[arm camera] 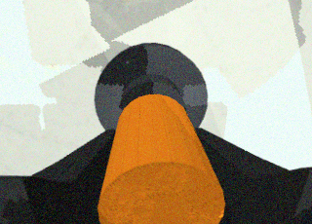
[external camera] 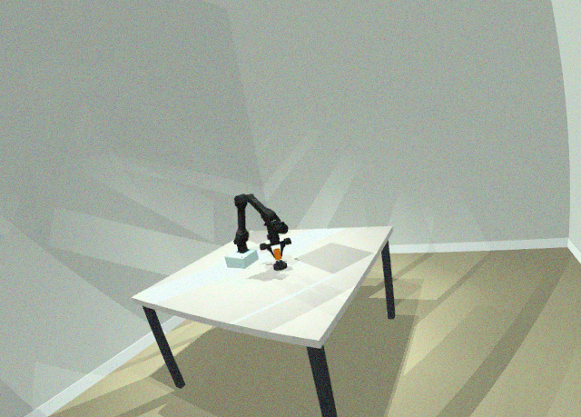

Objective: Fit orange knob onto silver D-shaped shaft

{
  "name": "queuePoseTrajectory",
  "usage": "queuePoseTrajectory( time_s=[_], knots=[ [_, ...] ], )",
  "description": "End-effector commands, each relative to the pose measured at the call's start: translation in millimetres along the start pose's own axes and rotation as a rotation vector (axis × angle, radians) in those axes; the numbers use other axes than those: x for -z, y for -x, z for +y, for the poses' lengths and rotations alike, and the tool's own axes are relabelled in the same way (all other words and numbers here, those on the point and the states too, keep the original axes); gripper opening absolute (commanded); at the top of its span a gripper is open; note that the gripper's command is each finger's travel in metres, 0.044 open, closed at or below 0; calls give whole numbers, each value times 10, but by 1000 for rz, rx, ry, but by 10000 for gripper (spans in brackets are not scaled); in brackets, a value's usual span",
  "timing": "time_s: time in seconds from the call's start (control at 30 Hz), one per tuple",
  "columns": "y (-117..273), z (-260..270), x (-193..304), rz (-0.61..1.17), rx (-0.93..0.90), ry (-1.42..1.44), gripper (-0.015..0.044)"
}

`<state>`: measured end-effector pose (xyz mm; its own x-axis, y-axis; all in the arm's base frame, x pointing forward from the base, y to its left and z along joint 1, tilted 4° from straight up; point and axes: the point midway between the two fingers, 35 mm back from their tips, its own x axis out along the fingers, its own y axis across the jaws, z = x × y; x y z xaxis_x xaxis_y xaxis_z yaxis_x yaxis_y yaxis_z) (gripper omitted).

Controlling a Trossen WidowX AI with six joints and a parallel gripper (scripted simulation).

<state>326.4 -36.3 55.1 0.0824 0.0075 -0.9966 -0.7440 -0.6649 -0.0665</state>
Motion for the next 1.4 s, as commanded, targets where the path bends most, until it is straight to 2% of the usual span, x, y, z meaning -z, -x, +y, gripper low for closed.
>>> queuePoseTrajectory(
  time_s=[0.0, 0.2, 0.4, 1.37],
  knots=[
    [23, -19, 16, 5, 7, 4, 0],
    [54, -29, 25, 5, 7, 30, 0],
    [64, -33, 28, 6, 7, 214, 0],
    [2, -18, 15, 6, 7, 214, 0]
  ],
)
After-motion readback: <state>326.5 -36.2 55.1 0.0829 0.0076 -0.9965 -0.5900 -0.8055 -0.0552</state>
